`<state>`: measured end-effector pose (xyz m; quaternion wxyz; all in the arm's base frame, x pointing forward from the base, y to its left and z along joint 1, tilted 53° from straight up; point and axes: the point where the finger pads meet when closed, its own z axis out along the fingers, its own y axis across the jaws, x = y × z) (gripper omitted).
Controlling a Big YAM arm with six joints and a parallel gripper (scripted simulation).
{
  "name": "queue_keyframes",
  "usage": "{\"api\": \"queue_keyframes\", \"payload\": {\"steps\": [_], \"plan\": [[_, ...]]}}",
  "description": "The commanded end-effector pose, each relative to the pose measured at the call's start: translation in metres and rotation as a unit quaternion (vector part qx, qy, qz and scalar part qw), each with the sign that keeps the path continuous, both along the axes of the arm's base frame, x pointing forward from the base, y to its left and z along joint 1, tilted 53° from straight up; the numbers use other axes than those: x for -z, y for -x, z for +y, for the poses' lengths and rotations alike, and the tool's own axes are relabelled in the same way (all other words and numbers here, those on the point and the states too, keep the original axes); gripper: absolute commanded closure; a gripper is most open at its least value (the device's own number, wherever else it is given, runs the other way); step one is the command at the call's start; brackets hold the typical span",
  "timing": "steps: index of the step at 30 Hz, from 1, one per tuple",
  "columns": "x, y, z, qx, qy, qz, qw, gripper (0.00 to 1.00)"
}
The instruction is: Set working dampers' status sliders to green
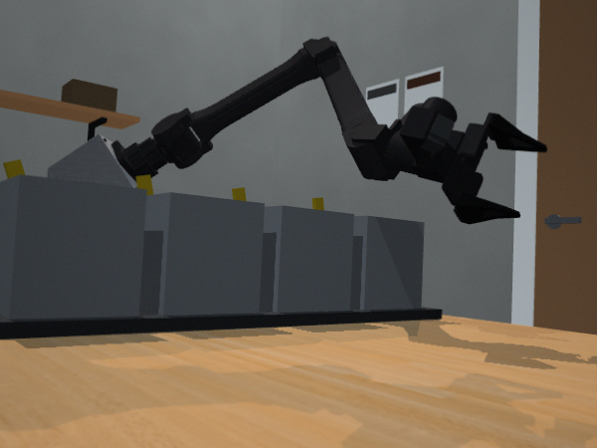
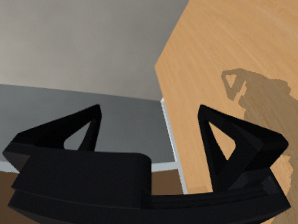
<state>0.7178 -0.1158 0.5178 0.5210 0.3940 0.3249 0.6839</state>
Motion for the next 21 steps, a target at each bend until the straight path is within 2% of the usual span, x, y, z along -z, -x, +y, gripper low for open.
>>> {"api": "queue_keyframes", "payload": {"steps": [1,17,18,21], "plan": [[-0.0071,0.0034,-0.003,0.003,0.001,-0.006,1.0,0.0],[-0.0071,0.0034,-0.003,0.003,0.001,-0.006,1.0,0.0],[-0.0166,0.0044,-0.0028,0.003,0.003,-0.015,1.0,0.0],[-0.0155,0.004,-0.004,0.004,0.005,-0.012,1.0,0.0]]}}
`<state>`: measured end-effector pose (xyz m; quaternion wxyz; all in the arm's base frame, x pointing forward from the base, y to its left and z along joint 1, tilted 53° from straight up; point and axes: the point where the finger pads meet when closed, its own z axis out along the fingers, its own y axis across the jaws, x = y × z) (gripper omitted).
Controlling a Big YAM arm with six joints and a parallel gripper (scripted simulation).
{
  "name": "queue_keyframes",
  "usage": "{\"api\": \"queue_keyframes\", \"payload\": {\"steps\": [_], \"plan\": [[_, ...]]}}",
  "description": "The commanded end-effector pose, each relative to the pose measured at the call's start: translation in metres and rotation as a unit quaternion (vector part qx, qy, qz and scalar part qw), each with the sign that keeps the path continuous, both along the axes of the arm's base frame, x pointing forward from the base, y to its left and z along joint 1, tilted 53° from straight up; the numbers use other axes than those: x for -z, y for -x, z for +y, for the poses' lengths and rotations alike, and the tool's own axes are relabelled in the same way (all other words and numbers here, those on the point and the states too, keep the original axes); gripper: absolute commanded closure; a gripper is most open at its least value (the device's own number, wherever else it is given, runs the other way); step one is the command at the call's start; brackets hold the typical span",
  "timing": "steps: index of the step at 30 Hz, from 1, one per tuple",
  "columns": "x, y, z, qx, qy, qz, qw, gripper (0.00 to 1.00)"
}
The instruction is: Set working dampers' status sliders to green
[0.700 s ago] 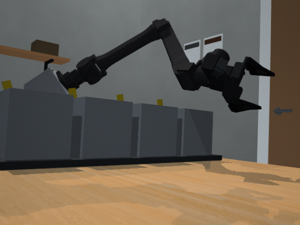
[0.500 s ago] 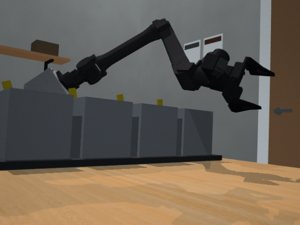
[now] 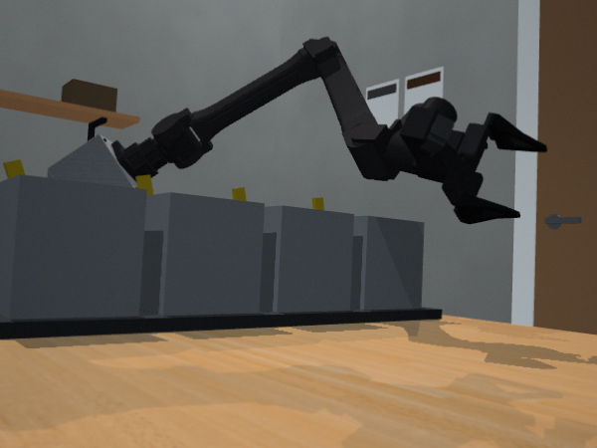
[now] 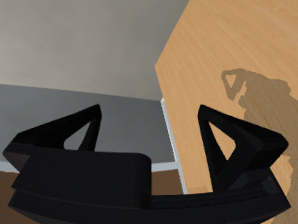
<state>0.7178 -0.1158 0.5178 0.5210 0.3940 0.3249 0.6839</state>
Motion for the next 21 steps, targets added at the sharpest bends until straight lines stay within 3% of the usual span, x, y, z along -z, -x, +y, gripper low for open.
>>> {"api": "queue_keyframes", "payload": {"steps": [1,14,16,21], "plan": [[-0.014,0.004,-0.005,0.006,0.006,-0.01,1.0,0.0],[0.002,-0.003,-0.012,0.021,0.027,0.017,0.999,0.0],[0.008,-0.003,-0.029,0.036,0.035,0.027,0.998,0.0],[0.029,-0.009,-0.04,0.054,0.062,0.06,0.995,0.0]]}}
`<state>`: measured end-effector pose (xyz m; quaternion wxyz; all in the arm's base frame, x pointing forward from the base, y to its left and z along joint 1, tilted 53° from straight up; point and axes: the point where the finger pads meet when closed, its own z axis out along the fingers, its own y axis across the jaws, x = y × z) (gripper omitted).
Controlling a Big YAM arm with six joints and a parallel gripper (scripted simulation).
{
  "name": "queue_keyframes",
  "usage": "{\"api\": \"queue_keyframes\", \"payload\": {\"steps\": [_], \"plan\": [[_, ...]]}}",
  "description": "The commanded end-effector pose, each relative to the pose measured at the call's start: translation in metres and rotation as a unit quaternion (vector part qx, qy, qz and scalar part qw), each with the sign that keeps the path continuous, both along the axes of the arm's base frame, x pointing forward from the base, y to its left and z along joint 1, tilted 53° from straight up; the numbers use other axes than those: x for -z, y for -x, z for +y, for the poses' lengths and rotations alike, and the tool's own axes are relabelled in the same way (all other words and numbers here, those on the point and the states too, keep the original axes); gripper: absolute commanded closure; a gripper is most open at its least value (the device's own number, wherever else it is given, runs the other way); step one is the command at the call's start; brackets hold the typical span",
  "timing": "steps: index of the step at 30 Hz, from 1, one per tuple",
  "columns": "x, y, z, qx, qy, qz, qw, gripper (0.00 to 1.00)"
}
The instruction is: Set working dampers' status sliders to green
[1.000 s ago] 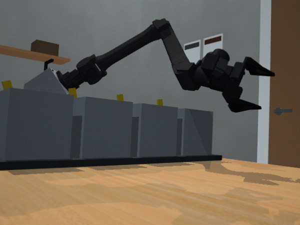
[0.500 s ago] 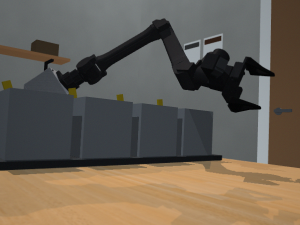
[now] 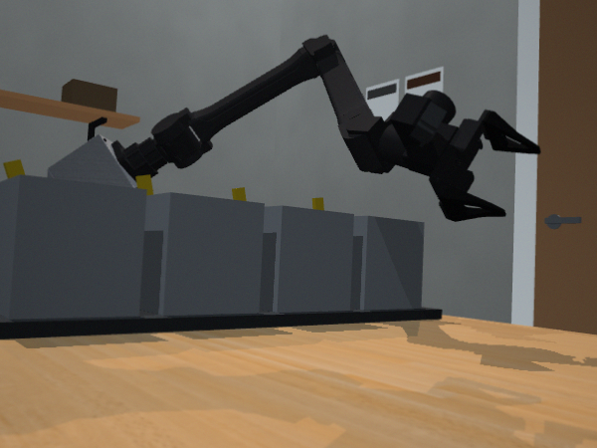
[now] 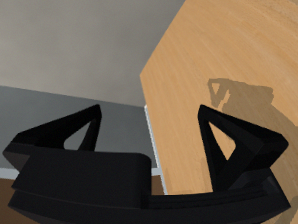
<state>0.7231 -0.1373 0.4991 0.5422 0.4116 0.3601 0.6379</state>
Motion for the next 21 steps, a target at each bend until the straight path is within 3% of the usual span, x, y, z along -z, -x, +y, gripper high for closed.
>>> {"api": "queue_keyframes", "payload": {"steps": [1,3,7,9,10,12,21], "plan": [[0.015,-0.006,-0.019,0.025,0.031,0.027,0.999,0.0],[0.026,-0.01,-0.016,0.028,0.046,0.044,0.998,0.0],[0.046,-0.01,-0.041,0.054,0.081,0.082,0.992,0.0],[0.046,-0.01,-0.041,0.054,0.081,0.082,0.992,0.0],[0.052,-0.015,-0.023,0.044,0.092,0.091,0.991,0.0],[0.064,-0.01,-0.052,0.065,0.112,0.115,0.985,0.0],[0.113,-0.008,-0.075,0.082,0.204,0.204,0.954,0.0]]}}
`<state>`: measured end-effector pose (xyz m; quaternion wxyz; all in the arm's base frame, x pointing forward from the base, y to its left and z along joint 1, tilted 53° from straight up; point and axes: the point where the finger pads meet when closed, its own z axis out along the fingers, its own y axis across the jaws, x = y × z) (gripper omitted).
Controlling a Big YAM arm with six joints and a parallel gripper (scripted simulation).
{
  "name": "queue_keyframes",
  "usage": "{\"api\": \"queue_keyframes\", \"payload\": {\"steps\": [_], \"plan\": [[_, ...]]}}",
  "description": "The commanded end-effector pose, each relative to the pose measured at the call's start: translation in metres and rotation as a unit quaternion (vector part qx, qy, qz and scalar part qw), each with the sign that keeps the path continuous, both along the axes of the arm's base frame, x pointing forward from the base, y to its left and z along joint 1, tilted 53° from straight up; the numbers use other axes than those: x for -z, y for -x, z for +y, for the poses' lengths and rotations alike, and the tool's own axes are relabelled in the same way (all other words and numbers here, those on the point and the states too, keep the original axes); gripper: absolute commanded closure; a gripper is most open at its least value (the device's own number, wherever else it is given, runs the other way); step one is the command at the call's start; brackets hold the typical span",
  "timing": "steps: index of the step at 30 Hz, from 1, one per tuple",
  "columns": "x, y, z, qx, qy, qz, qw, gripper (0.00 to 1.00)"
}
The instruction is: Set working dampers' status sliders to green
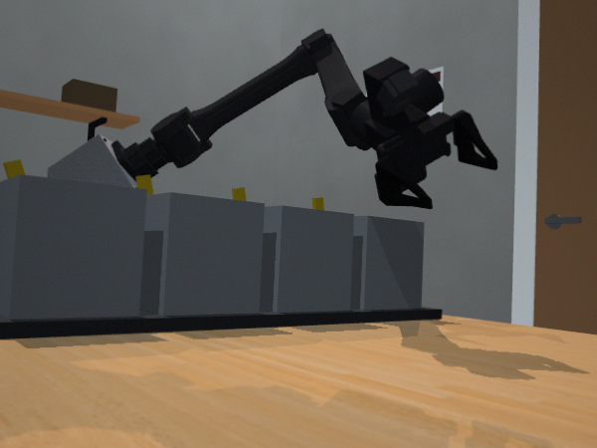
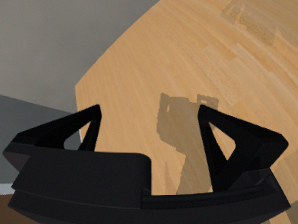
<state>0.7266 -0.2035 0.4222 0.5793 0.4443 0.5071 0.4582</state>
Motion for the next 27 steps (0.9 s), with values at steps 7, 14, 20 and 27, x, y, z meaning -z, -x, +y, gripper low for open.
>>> {"api": "queue_keyframes", "payload": {"steps": [7,14,20,27], "plan": [[0.062,0.006,-0.038,0.018,0.104,0.105,0.989,0.0],[0.094,0.017,-0.054,0.012,0.154,0.166,0.974,0.0],[0.124,0.033,-0.07,-0.005,0.208,0.226,0.952,0.0],[0.15,0.05,-0.081,-0.029,0.248,0.275,0.929,0.0]]}}
